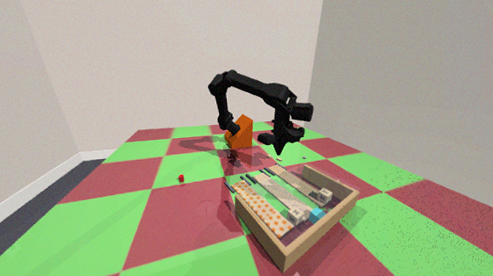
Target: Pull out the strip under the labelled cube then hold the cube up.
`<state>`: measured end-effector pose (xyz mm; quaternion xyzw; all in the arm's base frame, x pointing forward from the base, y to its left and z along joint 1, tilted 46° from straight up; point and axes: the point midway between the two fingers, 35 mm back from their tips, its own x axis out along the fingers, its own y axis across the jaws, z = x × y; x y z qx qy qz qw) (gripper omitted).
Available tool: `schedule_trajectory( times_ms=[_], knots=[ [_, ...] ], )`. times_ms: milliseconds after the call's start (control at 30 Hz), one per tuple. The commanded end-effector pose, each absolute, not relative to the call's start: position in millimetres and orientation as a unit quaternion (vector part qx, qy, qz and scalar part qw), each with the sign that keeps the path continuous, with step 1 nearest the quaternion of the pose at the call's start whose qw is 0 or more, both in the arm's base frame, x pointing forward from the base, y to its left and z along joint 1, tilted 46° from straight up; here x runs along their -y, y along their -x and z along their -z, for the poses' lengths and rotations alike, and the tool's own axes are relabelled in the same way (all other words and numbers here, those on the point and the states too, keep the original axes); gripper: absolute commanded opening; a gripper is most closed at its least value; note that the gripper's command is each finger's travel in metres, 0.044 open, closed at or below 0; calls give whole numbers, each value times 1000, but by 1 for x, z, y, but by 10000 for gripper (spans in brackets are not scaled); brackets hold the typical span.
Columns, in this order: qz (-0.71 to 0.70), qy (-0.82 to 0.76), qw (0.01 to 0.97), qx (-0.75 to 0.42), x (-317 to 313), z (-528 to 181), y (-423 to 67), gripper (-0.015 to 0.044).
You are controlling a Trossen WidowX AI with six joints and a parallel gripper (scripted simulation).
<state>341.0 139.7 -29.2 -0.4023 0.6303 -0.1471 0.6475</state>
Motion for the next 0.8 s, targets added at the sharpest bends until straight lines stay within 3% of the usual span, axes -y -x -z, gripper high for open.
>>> schedule_trajectory(
  times_ms=[0,767],
  knots=[
    [152,398,643,-636,-142,30,-341,0],
    [152,398,644,-636,-116,56,-348,0]
  ],
)
